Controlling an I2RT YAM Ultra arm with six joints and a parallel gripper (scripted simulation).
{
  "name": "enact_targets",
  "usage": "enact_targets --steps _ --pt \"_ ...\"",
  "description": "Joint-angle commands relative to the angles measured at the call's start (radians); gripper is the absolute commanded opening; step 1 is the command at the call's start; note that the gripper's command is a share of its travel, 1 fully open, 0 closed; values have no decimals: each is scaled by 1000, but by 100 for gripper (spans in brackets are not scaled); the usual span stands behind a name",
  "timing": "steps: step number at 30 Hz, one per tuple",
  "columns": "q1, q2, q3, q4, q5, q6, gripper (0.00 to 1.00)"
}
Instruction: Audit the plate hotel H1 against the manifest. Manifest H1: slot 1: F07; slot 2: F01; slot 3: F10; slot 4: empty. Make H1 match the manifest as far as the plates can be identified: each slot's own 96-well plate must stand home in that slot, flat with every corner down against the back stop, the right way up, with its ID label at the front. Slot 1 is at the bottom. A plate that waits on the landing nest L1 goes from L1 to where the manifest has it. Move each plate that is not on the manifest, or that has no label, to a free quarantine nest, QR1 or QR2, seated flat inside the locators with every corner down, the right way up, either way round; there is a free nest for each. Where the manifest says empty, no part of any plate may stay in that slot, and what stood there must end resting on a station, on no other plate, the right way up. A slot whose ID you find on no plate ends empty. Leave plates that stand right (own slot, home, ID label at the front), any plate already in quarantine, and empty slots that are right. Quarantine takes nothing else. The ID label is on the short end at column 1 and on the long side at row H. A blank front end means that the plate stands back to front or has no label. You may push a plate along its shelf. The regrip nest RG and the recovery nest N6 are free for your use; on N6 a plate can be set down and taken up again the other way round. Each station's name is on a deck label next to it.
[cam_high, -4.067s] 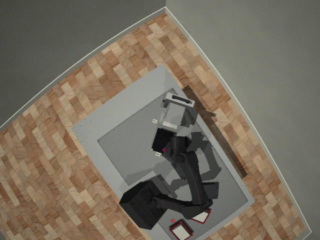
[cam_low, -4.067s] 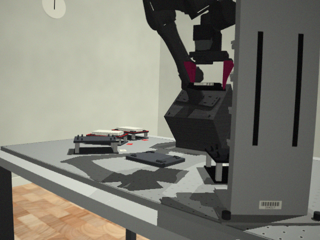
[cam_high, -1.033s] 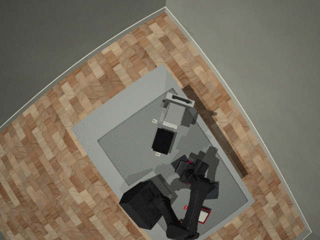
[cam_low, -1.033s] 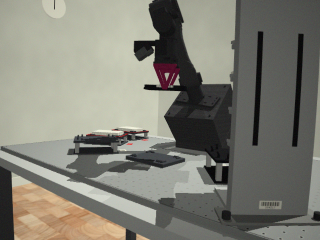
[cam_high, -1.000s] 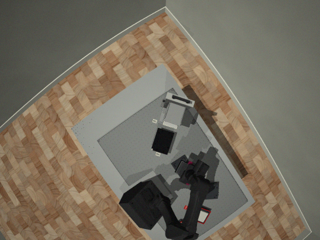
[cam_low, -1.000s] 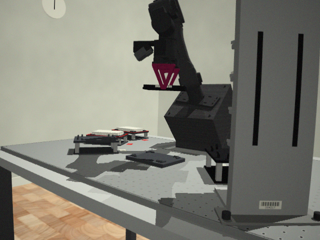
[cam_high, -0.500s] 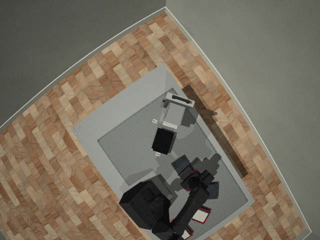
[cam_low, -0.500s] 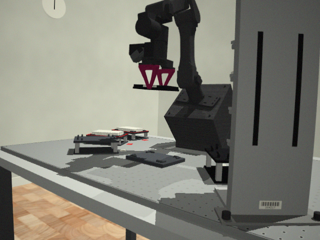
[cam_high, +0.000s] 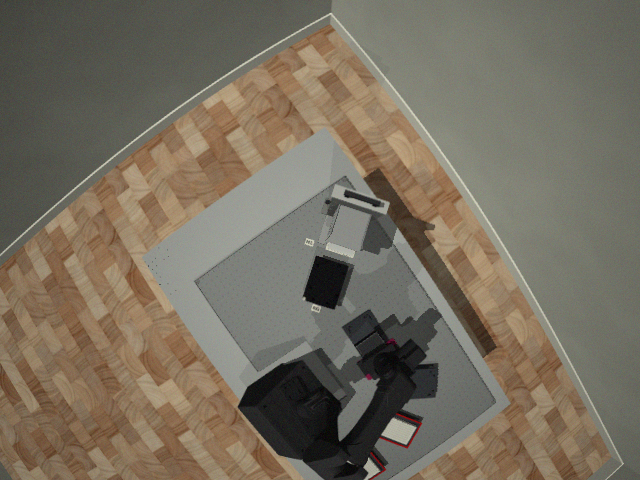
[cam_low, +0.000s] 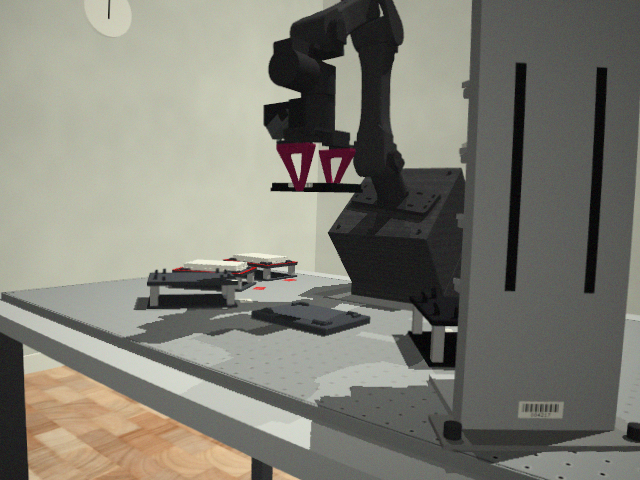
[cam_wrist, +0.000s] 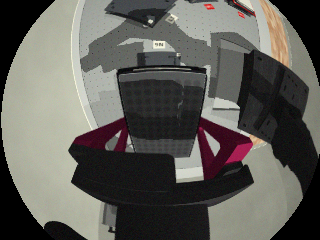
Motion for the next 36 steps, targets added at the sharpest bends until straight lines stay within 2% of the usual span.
enact_targets --steps 1,6,8,23,25,36 --pt "-6 4 -10 48 -1 5 86" --pt "-14 29 -44 107 -6 -1 86" --pt "-14 29 -44 107 -6 -1 86" --pt "-31 116 -138 289 -18 -14 86" --pt "-31 116 -138 289 -18 -14 86" --pt "-39 197 -195 428 -23 -20 86"
